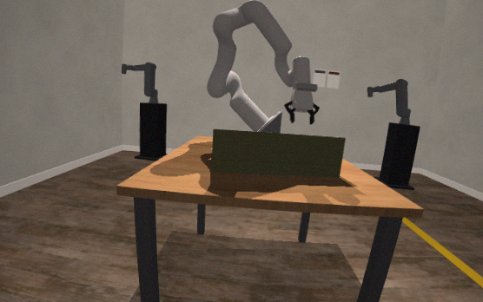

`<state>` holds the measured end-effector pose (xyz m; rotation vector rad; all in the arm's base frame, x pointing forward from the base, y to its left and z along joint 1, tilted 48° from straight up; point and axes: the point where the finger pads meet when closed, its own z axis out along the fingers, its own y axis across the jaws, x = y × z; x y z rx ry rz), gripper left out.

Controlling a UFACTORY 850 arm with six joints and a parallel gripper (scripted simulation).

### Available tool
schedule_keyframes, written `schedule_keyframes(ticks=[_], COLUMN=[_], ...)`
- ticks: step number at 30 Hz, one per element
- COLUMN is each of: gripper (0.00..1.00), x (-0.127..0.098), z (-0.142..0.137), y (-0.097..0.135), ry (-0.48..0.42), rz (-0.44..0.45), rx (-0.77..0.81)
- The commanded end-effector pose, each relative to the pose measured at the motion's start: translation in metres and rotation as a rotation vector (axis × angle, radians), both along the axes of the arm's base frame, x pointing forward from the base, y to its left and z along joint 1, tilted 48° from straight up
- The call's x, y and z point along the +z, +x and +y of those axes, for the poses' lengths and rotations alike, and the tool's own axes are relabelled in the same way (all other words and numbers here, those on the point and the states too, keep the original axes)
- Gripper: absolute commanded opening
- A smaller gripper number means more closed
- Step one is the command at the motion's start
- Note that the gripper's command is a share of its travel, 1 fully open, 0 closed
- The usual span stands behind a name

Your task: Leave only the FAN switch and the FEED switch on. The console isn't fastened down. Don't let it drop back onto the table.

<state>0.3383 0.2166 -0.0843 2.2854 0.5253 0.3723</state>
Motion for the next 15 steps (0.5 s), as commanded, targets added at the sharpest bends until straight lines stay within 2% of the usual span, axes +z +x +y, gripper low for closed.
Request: schedule_keyframes(ticks=[1,15], gripper=[1.00,1.00], x=[-0.0063,-0.0121], z=[-0.0043,-0.0096], y=[0.0050,0.0086], ry=[0.003,0.003], rz=[-0.002,-0.002], rx=[0.001,0.001])
